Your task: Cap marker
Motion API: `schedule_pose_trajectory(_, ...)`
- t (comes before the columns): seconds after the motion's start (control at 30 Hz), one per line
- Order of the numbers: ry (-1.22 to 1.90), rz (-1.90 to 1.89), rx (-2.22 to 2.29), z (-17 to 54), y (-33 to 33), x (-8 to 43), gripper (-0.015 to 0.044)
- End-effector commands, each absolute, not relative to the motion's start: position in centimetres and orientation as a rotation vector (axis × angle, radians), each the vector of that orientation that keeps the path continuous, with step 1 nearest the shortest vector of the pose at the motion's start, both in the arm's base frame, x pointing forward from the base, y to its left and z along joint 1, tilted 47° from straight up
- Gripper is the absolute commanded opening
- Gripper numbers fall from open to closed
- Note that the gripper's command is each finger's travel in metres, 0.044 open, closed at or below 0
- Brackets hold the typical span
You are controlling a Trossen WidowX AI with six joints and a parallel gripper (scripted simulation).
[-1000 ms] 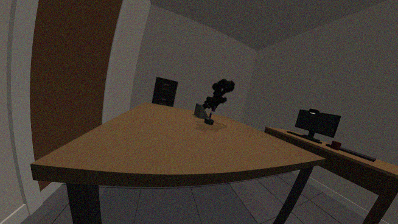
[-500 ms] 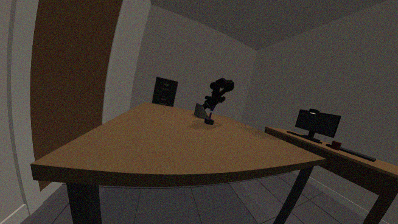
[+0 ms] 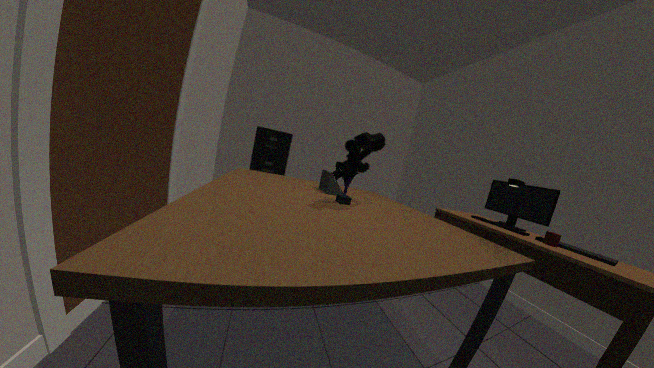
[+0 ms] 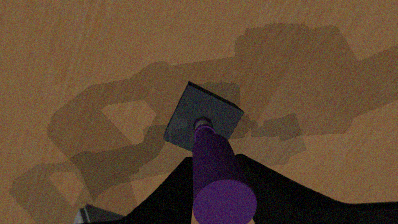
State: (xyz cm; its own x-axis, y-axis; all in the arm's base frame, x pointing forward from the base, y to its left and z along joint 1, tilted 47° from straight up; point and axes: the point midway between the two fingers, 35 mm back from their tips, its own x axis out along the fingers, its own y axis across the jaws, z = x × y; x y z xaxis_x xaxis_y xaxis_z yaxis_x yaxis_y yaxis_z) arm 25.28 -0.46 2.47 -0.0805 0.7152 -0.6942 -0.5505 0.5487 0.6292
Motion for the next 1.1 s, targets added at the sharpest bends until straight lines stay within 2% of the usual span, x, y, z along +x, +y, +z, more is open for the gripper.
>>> schedule_pose_trajectory(0.0, 1.274, 1.054, 0.175, 2.0, 0.0, 25.2, 0.0000)
schedule_pose_trajectory(0.8, 1.272, 1.056, 0.177, 0.4, 1.8, 24.8, 0.0000)
schedule_pose_trajectory(1.07, 1.273, 1.059, 0.169, 0.4, 1.8, 24.8, 0.0210)
